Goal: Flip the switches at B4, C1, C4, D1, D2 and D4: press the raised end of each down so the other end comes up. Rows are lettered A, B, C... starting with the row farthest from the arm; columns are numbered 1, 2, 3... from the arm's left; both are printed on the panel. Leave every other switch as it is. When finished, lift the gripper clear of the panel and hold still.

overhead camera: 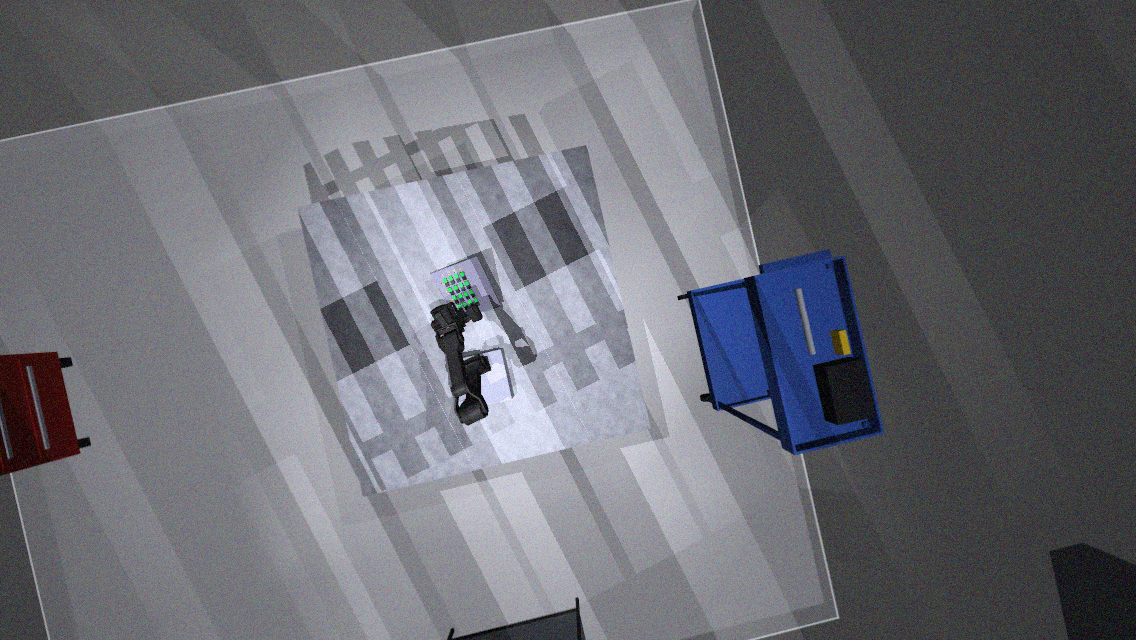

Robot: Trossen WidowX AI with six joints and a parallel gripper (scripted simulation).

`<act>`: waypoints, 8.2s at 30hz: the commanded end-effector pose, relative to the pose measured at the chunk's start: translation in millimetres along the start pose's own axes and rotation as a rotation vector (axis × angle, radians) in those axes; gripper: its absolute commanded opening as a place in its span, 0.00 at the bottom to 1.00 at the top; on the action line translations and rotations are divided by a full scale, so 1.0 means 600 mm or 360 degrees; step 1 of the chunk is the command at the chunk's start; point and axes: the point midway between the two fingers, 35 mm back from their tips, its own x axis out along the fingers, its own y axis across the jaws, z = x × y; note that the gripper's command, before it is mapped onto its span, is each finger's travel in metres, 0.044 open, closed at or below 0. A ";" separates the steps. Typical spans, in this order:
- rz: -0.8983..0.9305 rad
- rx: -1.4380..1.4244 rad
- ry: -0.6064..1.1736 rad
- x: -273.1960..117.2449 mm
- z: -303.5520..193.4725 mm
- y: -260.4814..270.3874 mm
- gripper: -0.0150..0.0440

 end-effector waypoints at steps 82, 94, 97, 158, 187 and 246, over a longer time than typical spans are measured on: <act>-0.0002 -0.0004 0.0014 0.040 -0.008 0.000 0.25; -0.0003 0.0001 0.0034 -0.012 0.002 0.000 0.25; -0.0001 -0.0003 0.0057 -0.064 -0.002 0.000 0.25; -0.0005 -0.0005 0.0095 0.032 0.027 -0.041 0.25; -0.0005 -0.0005 0.0095 0.034 0.027 -0.041 0.25; -0.0007 -0.0007 0.0066 -0.066 0.015 -0.083 0.25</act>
